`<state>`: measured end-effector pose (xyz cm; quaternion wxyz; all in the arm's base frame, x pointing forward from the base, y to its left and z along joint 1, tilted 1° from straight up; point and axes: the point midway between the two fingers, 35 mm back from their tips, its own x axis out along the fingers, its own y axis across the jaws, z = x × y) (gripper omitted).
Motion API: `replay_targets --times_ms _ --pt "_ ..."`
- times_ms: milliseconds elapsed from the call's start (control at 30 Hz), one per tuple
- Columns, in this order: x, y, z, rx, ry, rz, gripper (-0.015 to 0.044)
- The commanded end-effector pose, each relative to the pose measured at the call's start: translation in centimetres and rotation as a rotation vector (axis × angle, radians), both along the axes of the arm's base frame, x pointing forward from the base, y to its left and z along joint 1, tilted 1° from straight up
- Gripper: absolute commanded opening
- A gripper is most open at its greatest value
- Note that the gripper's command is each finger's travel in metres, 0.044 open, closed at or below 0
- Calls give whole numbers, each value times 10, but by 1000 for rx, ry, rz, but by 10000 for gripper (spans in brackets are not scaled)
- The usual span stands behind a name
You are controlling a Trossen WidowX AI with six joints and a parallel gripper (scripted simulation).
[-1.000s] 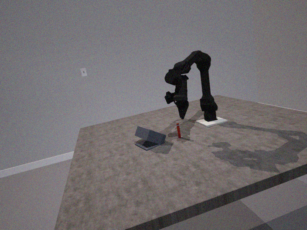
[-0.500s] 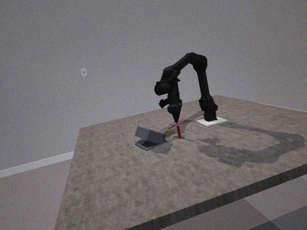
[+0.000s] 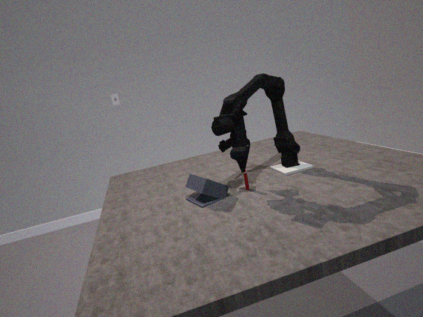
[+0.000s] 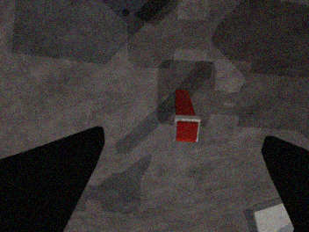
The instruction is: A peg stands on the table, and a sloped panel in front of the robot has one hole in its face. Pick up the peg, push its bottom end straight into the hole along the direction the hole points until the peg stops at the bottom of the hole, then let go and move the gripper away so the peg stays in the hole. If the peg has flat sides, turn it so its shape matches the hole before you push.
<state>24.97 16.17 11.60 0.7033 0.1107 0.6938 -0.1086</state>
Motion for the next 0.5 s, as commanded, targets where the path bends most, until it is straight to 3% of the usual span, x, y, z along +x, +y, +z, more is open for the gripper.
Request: replay_targets --times_ms 0,467 --pt "0 -1 -7 -6 0 5 440" --pt "1 -1 -30 -6 0 5 440"
